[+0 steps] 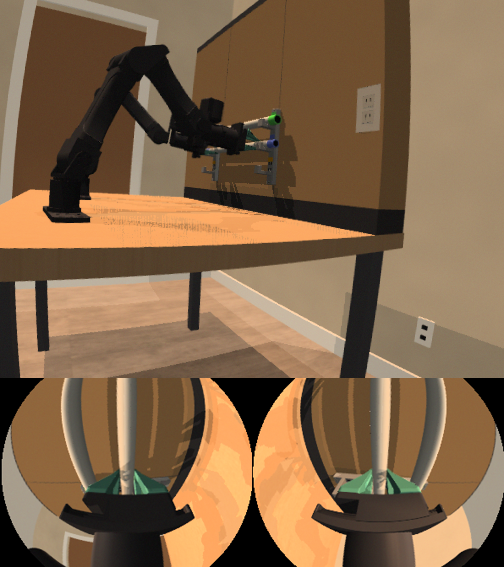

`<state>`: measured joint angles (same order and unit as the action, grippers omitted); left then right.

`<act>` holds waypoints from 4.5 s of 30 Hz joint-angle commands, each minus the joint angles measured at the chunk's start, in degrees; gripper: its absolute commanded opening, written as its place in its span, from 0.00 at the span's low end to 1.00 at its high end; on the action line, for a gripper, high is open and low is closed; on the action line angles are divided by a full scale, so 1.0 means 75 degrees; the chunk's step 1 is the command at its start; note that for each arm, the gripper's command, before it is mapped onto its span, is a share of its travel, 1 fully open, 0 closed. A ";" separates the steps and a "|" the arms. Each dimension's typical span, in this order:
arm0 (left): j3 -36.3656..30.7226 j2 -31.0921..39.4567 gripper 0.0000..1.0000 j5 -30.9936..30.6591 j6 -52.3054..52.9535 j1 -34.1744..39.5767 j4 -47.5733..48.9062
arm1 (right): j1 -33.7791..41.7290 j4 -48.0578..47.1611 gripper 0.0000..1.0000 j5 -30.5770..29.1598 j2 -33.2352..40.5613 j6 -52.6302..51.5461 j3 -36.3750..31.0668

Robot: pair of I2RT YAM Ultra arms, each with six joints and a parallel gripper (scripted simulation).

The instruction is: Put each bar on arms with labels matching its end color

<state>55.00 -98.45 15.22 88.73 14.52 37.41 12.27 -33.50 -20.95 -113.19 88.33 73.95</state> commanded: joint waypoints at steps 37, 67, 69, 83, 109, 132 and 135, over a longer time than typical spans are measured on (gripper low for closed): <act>-0.0326 -0.0445 0.04 -0.0069 0.0167 -0.0080 0.1593 | -0.0040 -0.1402 0.03 0.0054 -0.0323 0.0227 -0.0288; -0.0325 -0.0447 0.47 -0.0070 0.0169 -0.0080 0.1594 | -0.0040 -0.1403 0.46 0.0054 -0.0325 0.0228 -0.0286; -0.0325 -0.0447 0.47 -0.0070 0.0169 -0.0080 0.1594 | -0.0040 -0.1403 0.46 0.0054 -0.0325 0.0228 -0.0286; -0.0325 -0.0447 0.68 -0.0070 0.0169 -0.0080 0.1594 | -0.0040 -0.1404 0.67 0.0054 -0.0325 0.0228 -0.0286; -0.1102 0.0176 0.70 0.0073 0.0164 0.0067 0.1743 | 0.0127 -0.1700 0.69 -0.0110 0.0248 0.0225 -0.1155; -0.1855 0.0855 0.70 0.0247 0.0162 0.0243 0.1814 | 0.0323 -0.1949 0.69 -0.0305 0.0844 0.0225 -0.1999; -0.1959 0.0955 0.70 0.0275 0.0162 0.0271 0.1819 | 0.0353 -0.1980 0.69 -0.0335 0.0929 0.0225 -0.2115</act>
<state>41.25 -93.69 16.75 90.39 15.70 48.88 14.37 -46.50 -22.83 -108.84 90.41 59.16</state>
